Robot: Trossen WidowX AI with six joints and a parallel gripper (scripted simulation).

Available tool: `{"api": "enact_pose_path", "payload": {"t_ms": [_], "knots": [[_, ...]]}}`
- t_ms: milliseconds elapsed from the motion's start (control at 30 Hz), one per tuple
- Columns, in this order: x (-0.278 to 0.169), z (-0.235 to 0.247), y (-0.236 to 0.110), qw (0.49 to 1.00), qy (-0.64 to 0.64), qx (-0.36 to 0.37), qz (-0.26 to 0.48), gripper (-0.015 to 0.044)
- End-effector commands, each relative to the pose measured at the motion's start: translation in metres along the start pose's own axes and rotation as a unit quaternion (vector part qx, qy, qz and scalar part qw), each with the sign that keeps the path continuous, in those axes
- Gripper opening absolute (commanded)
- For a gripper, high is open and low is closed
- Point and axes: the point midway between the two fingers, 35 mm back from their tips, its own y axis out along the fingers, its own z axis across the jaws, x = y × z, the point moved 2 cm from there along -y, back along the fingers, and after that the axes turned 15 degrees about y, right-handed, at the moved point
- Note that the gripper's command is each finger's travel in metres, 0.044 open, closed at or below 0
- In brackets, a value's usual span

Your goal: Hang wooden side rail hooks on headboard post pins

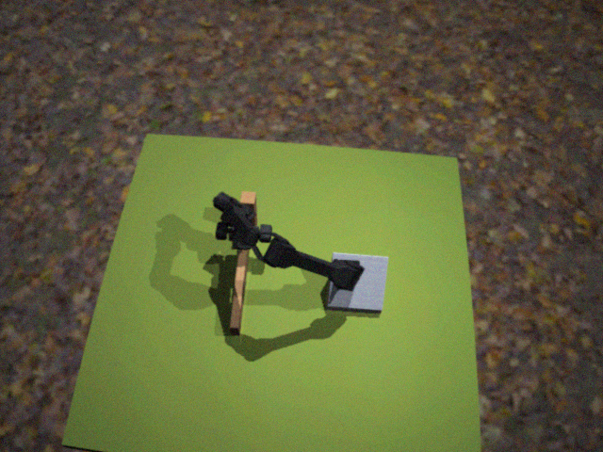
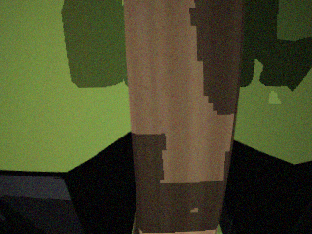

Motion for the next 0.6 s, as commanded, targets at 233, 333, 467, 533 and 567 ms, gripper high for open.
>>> {"api": "enact_pose_path", "payload": {"t_ms": [233, 333, 467, 533, 567], "knots": [[-0.0033, -0.0009, -0.001, 1.0, 0.004, -0.005, 0.003, 0.0], [-0.0033, -0.0009, -0.0005, 1.0, 0.004, -0.005, 0.003, 0.0], [-0.0033, -0.0009, 0.0002, 1.0, 0.004, -0.005, 0.003, 0.0], [-0.0033, -0.0009, 0.0005, 1.0, 0.004, -0.005, 0.003, 0.0], [-0.0033, -0.0009, 0.0007, 1.0, 0.004, -0.005, 0.003, 0.0]]}}
